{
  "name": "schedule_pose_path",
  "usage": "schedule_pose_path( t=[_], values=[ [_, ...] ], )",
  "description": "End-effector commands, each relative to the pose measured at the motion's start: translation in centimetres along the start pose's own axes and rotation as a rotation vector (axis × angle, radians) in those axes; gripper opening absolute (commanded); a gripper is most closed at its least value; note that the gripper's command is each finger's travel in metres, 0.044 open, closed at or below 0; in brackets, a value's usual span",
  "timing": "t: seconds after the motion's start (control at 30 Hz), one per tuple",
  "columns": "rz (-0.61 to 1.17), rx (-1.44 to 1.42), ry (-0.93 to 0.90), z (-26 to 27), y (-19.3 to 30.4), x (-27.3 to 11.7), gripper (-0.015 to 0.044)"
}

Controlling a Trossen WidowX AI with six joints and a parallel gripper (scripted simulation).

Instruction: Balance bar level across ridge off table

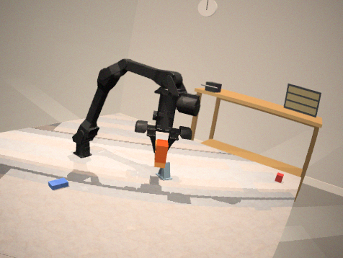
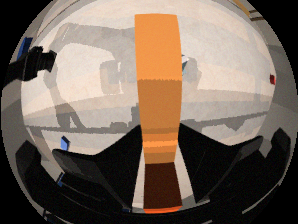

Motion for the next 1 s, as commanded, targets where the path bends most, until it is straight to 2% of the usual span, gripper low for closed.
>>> schedule_pose_path(
  t=[0.0, 0.73, 0.97],
  values=[
    [0.008, -0.089, 0.002, -0.8, -1.4, -0.2, 0.0],
    [0.002, -0.514, 0.003, -2.8, -9.3, -0.2, 0.0],
    [0.002, -0.538, 0.003, -2.5, -9.7, 0.2, 0.0]
  ],
)
Point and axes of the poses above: the point midway between the two fingers, 35 mm back from their tips, its own x axis out along the fingers, its own z axis across the jaws, y = z × x, the point moved 10 cm from there along -x, back along the fingers, and after that the axes turned 3 degrees about -x, right-handed, at the moved point
